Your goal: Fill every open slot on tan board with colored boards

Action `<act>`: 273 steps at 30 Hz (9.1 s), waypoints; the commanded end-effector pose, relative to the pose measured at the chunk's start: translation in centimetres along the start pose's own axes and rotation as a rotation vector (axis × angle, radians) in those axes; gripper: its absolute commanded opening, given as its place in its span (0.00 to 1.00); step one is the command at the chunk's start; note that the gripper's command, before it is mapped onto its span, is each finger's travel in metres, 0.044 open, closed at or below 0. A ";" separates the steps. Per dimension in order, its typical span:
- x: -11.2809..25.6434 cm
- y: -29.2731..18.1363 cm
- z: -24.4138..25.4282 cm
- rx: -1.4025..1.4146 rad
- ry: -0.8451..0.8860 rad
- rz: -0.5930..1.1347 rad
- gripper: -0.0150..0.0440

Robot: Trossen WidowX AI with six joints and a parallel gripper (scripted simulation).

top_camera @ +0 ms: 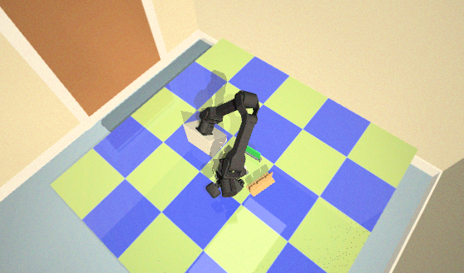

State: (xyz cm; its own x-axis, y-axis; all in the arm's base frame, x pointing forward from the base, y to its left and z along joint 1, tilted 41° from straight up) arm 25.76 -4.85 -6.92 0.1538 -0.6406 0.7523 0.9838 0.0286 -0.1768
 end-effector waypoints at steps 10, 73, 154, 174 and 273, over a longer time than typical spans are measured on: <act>3.2 0.1 0.0 0.009 -0.009 -0.005 0.25; 8.5 6.8 6.7 -0.038 -0.020 -0.016 0.25; 4.0 9.7 11.9 -0.070 -0.001 -0.008 0.25; 3.2 9.7 11.9 -0.070 -0.001 -0.008 0.25; 8.0 9.7 11.9 -0.071 -0.003 -0.008 0.54</act>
State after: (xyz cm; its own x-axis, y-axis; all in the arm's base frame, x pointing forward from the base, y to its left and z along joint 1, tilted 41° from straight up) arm 37.09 1.55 2.18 0.1699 -0.6401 0.7492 0.9705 -0.0234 -0.2400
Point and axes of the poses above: the point midway between the two fingers, 35 mm back from their tips, its own x axis back along the fingers, its own z axis across the jaws, y = z × x, the point moved 7 cm from there along x, back along the fingers, and after that the axes turned 3 degrees about -x, right-handed, at the moved point
